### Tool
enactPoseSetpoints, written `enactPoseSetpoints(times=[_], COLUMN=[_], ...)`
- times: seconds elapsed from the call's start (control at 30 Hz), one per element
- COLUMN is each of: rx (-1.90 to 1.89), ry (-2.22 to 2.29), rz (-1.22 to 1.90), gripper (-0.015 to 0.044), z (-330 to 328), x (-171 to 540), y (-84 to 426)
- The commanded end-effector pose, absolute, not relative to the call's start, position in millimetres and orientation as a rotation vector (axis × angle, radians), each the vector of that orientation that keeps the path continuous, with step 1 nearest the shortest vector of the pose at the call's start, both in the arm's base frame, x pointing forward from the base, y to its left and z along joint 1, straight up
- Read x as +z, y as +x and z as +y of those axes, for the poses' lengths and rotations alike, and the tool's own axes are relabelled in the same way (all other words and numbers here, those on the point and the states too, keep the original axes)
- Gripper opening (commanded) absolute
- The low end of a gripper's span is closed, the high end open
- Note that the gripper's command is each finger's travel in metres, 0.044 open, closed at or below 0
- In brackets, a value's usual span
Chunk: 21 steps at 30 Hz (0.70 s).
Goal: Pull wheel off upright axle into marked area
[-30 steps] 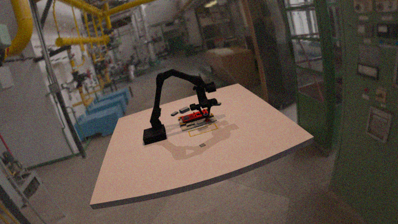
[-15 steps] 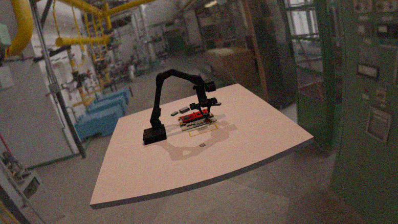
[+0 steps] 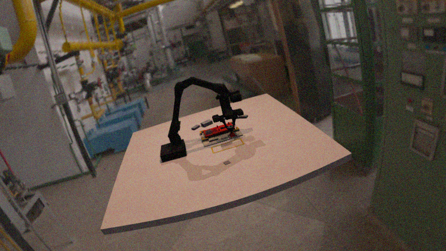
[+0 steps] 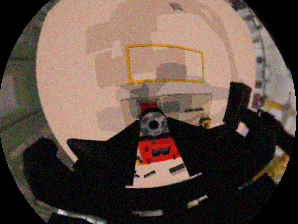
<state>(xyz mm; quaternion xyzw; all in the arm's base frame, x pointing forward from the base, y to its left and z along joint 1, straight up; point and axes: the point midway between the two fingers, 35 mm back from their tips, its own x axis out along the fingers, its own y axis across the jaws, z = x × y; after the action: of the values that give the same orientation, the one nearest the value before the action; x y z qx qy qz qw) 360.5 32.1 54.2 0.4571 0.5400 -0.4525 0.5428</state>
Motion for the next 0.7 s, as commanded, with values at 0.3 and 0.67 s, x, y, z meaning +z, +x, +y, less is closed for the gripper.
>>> enactPoseSetpoints(times=[0.3,0.67], rx=[-1.062,-1.061], ry=[1.093,1.093], rz=[1.274,1.274], gripper=[0.0,0.0], z=[32.6,32.5], x=[64.8,68.5], y=[361.9,361.6])
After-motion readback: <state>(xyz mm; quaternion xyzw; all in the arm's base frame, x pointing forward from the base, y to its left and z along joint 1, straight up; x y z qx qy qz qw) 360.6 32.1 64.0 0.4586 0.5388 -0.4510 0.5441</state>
